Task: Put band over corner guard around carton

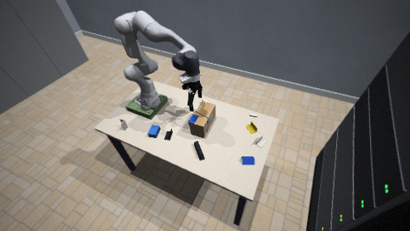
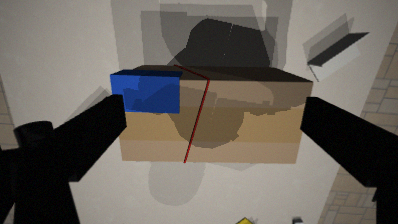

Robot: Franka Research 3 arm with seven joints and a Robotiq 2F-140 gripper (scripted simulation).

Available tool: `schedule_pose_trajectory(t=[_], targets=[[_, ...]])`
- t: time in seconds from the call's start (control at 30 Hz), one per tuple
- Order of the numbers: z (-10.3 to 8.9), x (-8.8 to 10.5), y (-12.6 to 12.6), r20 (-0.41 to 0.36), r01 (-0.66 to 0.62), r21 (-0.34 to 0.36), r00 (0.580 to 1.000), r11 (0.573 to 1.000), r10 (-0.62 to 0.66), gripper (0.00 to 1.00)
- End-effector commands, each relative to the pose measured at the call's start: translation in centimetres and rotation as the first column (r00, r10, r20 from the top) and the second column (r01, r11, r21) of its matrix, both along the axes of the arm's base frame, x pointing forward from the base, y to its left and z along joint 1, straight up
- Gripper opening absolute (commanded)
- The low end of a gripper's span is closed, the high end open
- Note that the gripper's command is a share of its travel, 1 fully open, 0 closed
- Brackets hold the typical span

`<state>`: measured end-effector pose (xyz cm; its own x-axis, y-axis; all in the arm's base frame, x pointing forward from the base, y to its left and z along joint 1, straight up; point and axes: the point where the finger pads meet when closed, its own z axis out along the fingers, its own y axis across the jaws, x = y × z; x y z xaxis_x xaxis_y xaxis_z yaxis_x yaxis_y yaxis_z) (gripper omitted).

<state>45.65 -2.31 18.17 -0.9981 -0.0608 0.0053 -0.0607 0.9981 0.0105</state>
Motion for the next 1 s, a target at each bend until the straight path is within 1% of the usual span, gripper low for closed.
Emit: schedule_pose_trajectory(t=[0.0, 0.07, 0.17, 0.23, 0.3, 0.37, 0.4, 0.97], targets=[[0.1, 0.2, -0.1, 0.003, 0.005, -0.003, 1.0, 1.0, -0.005, 1.0], [-0.2, 0.2, -0.1, 0.003, 0.024, -0.004, 1.0, 1.0, -0.024, 1.0], [-1.7, 0.2, -0.3, 0.001, 0.156, -0.005, 0.988, 0.988, -0.156, 1.0], [-1.7, 0.2, -0.3, 0.001, 0.156, -0.005, 0.988, 0.988, -0.156, 1.0], [-2.7, 0.2, -0.3, 0.001, 0.235, -0.006, 0.972, 0.972, -0.235, 1.0], [-2.9, 0.2, -0.3, 0.0, 0.254, -0.006, 0.967, 0.967, -0.254, 1.0], [-2.9, 0.2, -0.3, 0.0, 0.254, -0.006, 0.967, 0.967, -0.254, 0.18], [-2.9, 0.2, -0.3, 0.0, 0.254, -0.006, 0.967, 0.967, -0.254, 0.18]])
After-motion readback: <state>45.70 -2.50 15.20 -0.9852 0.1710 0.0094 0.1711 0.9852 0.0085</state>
